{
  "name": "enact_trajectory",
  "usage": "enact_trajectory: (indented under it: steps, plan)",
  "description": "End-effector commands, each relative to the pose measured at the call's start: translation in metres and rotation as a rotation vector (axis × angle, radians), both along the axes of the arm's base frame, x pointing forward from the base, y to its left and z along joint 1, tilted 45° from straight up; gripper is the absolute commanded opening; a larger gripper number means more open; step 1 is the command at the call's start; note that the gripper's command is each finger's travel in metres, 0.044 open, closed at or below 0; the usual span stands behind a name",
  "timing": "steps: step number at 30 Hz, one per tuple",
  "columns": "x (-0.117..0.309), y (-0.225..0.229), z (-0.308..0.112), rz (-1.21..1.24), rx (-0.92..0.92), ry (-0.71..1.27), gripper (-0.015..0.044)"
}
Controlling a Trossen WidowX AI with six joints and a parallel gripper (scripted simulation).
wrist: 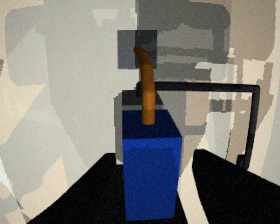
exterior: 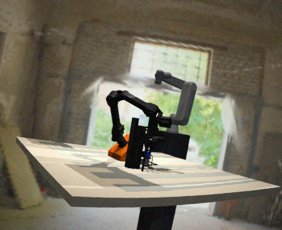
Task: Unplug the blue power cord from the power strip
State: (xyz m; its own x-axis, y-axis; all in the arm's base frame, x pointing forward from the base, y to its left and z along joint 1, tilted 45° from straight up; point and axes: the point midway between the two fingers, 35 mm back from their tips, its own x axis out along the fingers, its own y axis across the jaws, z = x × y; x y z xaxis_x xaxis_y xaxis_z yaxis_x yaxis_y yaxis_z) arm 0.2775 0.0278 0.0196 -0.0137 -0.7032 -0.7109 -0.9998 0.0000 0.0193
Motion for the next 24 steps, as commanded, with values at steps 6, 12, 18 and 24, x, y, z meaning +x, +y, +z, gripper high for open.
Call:
enact_trajectory:
  steps: [6,12,18,24]
  plan:
    - [-0.0014,-0.0079,-0.0052,0.003,-0.003,0.002,0.016]
    - [0.0003,-0.008,-0.0056,-0.001,0.001,-0.005,0.0134]
    - [0.0003,-0.008,-0.0056,-0.001,0.001,-0.005,0.0055]
    - [0.0004,-0.0078,-0.0058,-0.001,0.001,-0.005,0.0]
